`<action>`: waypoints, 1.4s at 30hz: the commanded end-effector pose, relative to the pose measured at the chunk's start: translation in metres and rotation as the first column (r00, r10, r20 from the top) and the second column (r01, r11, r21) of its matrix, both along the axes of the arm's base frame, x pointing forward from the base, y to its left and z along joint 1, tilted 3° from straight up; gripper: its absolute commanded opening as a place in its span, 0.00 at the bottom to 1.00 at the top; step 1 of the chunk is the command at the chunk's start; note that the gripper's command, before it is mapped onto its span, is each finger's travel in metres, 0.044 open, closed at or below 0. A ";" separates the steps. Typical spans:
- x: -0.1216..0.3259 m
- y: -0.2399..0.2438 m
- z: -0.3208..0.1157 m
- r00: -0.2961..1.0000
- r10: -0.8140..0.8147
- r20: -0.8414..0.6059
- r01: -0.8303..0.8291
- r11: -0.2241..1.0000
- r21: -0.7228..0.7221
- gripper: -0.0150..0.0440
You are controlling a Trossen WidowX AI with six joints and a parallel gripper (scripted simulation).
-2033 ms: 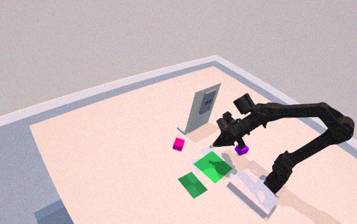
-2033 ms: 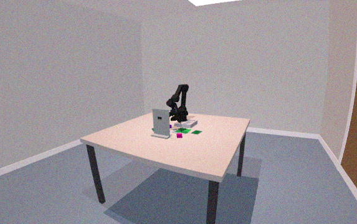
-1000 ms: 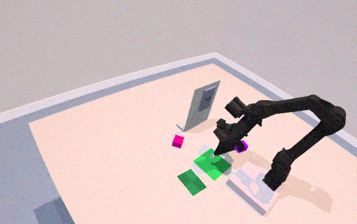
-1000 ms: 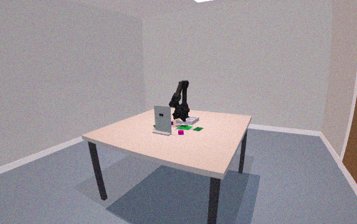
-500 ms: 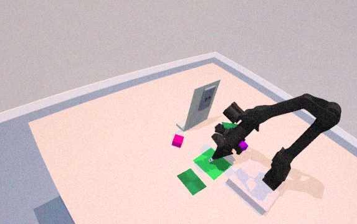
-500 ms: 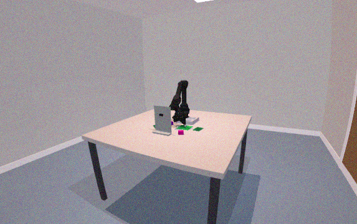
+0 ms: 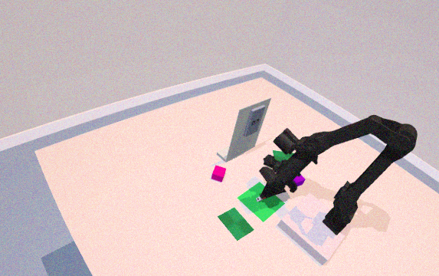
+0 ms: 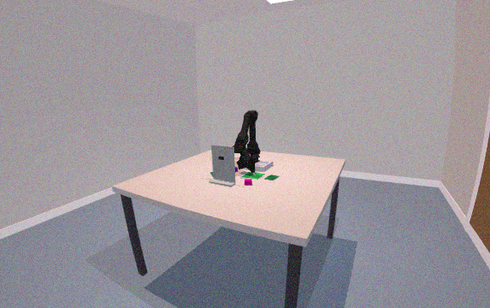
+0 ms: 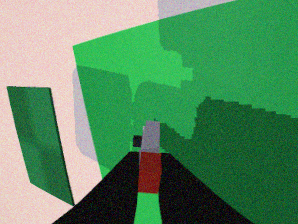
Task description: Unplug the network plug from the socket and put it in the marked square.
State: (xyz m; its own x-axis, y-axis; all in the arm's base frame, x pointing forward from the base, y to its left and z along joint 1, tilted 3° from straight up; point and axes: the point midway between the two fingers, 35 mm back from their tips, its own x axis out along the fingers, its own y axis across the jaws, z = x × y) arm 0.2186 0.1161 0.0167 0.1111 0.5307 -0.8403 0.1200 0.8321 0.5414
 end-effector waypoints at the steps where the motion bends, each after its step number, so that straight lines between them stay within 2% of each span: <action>1: 0.000 0.000 0.000 1.000 0.000 0.000 0.000 1.000 0.000 0.25; 6: 0.000 0.000 0.000 1.000 0.000 0.000 0.000 1.000 0.000 0.25; 12: 0.000 0.000 0.000 1.000 0.000 0.000 0.000 1.000 0.000 0.52; 42: -0.002 -0.014 0.031 1.000 0.003 -0.001 -0.003 1.000 -0.001 0.52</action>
